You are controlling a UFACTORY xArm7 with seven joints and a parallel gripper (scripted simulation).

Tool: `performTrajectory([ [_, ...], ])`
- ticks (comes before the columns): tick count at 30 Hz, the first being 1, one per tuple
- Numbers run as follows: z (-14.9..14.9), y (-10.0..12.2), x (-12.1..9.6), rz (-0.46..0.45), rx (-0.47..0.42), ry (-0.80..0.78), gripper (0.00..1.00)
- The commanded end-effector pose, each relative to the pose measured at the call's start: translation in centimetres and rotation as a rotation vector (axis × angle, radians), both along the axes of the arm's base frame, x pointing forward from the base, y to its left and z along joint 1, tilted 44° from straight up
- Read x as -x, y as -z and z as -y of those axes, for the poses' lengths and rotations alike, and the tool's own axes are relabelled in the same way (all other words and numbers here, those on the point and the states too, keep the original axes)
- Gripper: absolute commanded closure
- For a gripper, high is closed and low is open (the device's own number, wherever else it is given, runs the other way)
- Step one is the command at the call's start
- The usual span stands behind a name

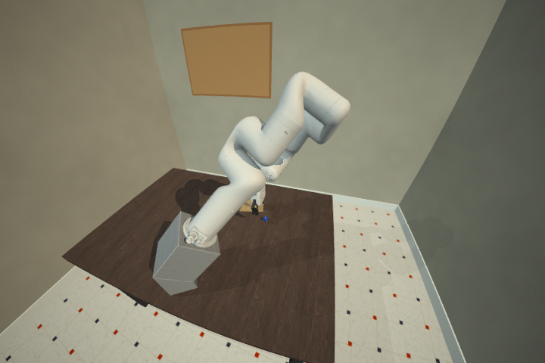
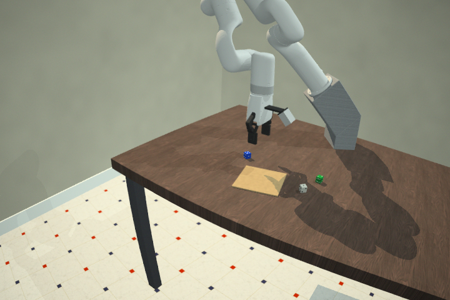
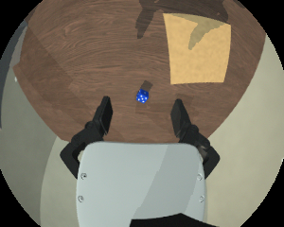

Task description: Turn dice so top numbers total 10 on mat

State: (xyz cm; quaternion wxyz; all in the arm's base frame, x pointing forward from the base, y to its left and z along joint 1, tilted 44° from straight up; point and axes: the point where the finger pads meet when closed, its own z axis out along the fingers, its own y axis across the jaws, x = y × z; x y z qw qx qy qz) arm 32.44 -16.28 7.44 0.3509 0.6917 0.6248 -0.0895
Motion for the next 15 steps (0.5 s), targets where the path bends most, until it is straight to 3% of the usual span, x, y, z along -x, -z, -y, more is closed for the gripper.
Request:
performTrajectory([
  [1,1.2,1.6,-1.1,0.020,0.010,-0.009,0.00],
  [15,2.4,3.0,-1.7,0.020,0.010,-0.009,0.00],
])
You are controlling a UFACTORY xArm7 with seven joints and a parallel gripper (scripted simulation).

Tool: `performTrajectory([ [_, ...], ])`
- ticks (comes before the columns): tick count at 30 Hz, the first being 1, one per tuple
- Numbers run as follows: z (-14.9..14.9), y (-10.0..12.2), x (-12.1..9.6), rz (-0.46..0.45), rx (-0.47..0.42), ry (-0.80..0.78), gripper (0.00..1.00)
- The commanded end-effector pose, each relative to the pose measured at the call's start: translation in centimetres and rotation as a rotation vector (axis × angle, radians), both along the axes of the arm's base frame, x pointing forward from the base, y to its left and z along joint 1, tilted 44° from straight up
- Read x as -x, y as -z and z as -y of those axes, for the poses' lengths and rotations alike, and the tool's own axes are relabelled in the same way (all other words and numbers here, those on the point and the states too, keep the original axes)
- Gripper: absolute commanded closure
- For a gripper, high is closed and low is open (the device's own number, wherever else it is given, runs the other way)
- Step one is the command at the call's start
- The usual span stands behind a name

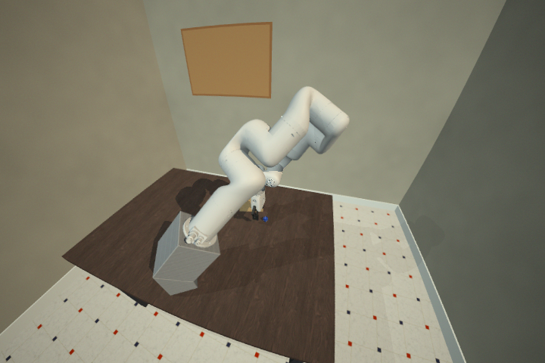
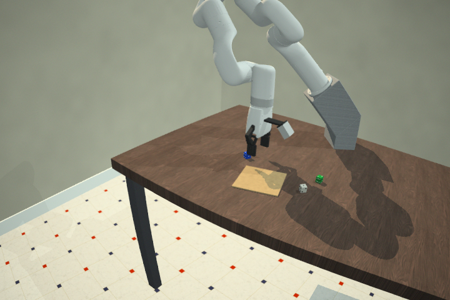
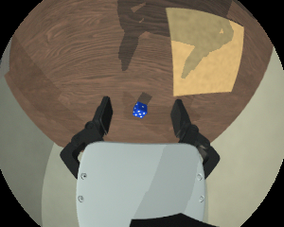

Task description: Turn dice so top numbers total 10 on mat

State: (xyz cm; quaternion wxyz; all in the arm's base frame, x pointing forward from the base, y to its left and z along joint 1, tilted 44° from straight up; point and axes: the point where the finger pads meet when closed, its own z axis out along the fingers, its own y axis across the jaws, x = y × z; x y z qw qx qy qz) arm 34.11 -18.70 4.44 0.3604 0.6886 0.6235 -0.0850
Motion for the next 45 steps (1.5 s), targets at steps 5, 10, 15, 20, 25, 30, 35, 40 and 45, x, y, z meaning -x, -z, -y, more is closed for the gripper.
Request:
performTrajectory([
  [5,0.0,0.0,-0.1,0.001,0.000,-0.002,0.00],
  [10,0.0,0.0,-0.1,0.001,0.000,-0.002,0.00],
  [15,0.0,0.0,-0.1,0.001,0.000,-0.002,0.00],
  [20,0.0,0.0,-0.1,0.001,0.000,-0.002,0.00],
  [25,0.0,0.0,-0.1,0.001,0.000,-0.002,0.00],
  [30,0.0,0.0,-0.1,0.001,0.000,-0.002,0.00],
  [35,0.0,0.0,-0.1,0.001,0.000,-0.002,0.00],
  [40,-0.2,0.1,-0.2,0.001,0.000,-0.002,0.00],
  [45,-1.2,0.6,-0.8,0.001,0.000,-0.002,0.00],
])
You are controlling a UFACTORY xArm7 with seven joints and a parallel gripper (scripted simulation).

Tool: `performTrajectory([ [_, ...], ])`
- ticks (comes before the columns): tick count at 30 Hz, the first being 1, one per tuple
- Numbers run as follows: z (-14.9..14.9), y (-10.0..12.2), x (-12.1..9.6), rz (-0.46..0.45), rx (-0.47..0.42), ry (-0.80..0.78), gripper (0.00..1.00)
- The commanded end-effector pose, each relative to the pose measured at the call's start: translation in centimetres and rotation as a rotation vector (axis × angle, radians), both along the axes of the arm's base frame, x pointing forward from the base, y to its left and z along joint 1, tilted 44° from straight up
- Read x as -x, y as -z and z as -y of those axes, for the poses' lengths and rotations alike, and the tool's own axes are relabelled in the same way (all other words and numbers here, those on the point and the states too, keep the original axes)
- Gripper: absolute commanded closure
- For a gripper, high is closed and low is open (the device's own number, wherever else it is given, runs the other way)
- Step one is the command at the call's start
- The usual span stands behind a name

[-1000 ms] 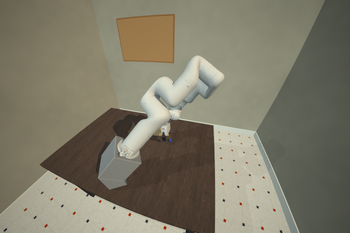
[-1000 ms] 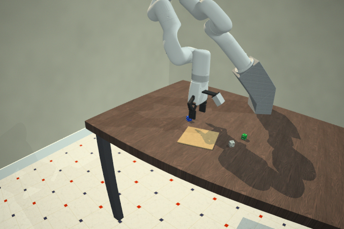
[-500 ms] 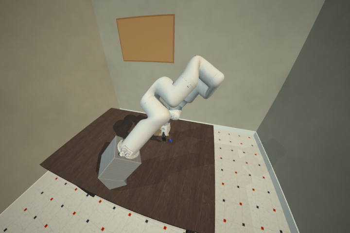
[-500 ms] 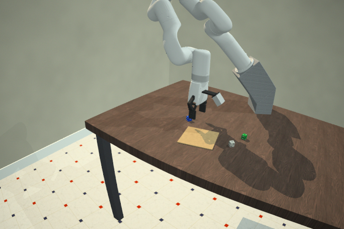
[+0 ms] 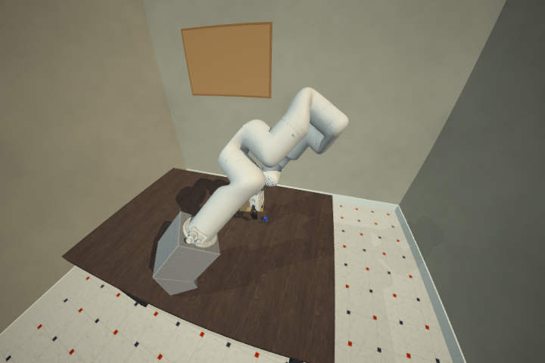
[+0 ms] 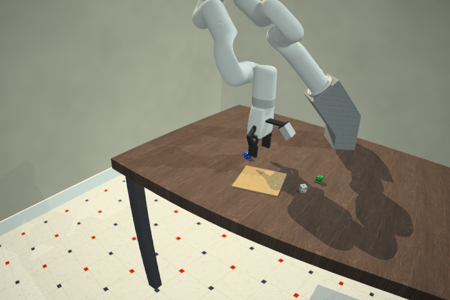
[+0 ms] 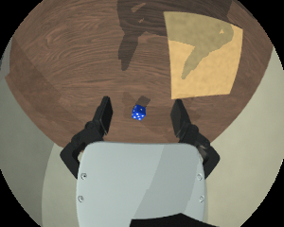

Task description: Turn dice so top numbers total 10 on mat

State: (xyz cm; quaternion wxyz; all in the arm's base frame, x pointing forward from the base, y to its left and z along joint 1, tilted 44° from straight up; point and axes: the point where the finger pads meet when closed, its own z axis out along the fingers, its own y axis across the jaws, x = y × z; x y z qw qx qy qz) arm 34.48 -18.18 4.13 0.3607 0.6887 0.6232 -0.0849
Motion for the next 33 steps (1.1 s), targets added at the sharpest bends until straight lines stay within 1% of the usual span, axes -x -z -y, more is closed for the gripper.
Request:
performTrajectory([
  [1,-1.0,0.4,-0.6,0.001,0.000,-0.002,0.00],
  [8,-4.3,2.2,-2.8,0.001,0.000,-0.002,0.00],
  [10,-4.3,2.2,-2.8,0.001,0.000,-0.002,0.00],
  [25,-14.3,7.5,-9.2,0.001,0.000,-0.002,0.00],
  [27,-14.3,7.5,-9.2,0.001,0.000,-0.002,0.00],
  [33,-17.5,9.3,-11.3,0.001,0.000,-0.002,0.00],
])
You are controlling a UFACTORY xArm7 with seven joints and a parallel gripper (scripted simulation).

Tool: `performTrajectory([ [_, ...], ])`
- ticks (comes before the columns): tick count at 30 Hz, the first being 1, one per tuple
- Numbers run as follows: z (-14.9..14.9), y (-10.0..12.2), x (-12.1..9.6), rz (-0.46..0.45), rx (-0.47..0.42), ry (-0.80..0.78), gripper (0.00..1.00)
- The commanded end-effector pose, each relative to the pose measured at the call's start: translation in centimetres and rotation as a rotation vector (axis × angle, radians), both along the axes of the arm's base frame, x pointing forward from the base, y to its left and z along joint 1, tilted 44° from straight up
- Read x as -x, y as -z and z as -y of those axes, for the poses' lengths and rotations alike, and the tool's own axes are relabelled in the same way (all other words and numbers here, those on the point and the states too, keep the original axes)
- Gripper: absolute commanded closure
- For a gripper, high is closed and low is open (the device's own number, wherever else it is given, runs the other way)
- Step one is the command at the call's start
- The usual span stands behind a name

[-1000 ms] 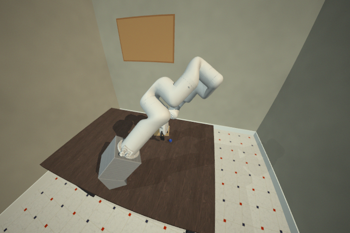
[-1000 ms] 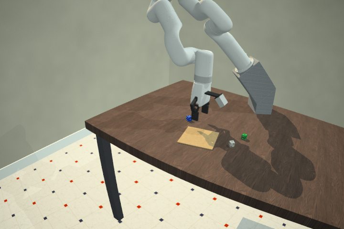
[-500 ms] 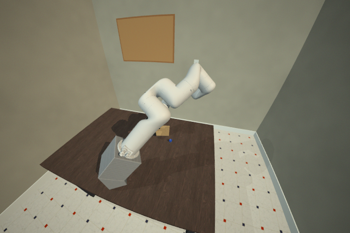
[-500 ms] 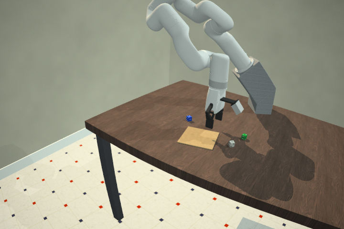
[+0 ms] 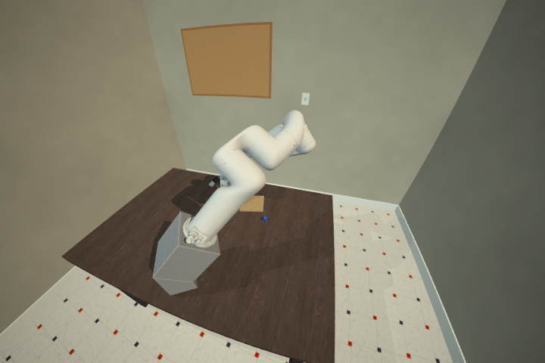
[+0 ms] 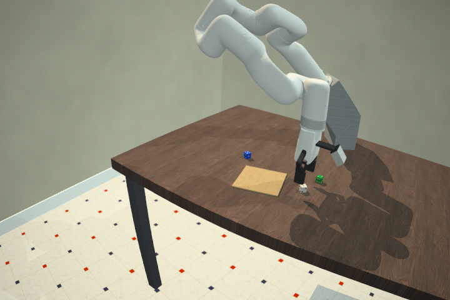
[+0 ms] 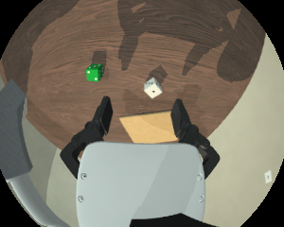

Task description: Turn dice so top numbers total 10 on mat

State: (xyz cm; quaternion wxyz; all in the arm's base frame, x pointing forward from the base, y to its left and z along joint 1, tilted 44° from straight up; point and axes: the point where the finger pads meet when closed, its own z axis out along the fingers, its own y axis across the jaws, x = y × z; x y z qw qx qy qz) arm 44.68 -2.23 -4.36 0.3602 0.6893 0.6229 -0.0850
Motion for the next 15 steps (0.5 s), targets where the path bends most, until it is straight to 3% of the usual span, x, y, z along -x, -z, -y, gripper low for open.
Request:
performTrajectory([
  [1,-2.0,1.0,-1.4,0.001,0.001,-0.004,0.00],
  [15,-4.1,2.1,-2.7,0.001,0.001,-0.003,0.00],
])
